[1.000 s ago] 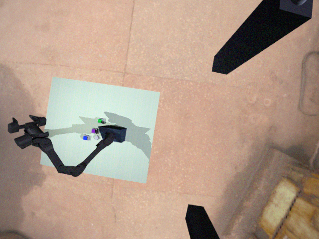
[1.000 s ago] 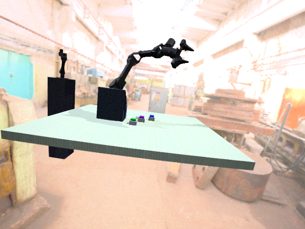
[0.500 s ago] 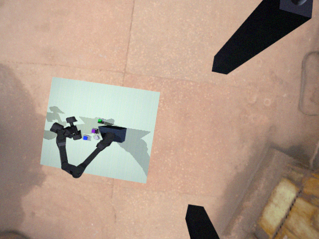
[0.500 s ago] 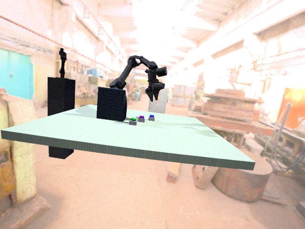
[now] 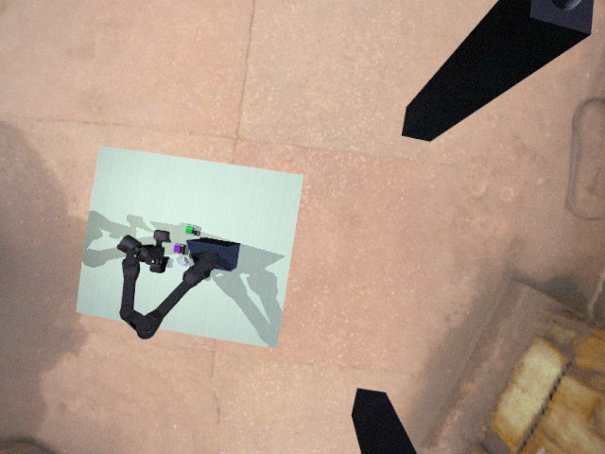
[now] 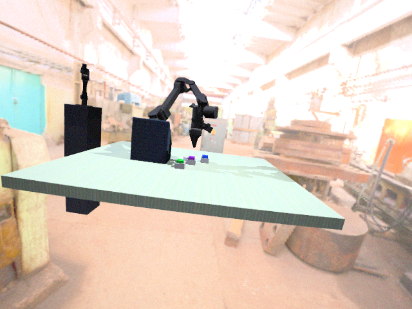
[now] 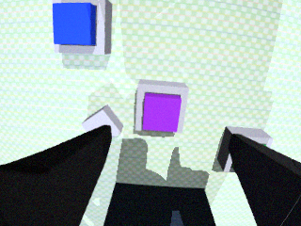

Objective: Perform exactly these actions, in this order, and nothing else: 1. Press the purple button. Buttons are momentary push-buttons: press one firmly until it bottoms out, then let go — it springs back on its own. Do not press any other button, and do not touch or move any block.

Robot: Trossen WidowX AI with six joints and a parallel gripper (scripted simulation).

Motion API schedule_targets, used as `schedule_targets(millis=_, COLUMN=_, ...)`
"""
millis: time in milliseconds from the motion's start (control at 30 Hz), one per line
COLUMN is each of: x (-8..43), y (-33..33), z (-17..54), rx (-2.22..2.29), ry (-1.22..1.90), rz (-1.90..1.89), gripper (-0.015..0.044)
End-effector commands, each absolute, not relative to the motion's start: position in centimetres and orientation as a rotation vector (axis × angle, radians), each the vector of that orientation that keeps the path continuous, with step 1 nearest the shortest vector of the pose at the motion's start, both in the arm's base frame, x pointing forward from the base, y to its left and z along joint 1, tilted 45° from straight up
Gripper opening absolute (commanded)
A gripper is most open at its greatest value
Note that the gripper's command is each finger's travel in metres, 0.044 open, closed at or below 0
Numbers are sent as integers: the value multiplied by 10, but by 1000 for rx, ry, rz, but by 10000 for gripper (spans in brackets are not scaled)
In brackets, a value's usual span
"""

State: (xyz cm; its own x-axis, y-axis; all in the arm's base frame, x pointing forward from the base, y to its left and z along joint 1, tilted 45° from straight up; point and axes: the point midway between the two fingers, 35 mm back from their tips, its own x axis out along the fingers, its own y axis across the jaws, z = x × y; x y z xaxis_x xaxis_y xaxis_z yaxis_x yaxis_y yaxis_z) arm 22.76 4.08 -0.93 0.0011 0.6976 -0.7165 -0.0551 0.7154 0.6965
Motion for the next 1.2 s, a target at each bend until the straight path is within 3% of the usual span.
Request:
schedule_targets(millis=0, x=219, y=64, z=-29, rx=580, ry=1485, rz=653, gripper=216)
schedule_targets(millis=267, x=219, y=64, z=-29, rx=580, ry=1485, rz=653, gripper=20)
schedule_targets(millis=1167, x=219, y=84, z=-48, rx=580, ry=1485, rz=654, gripper=20)
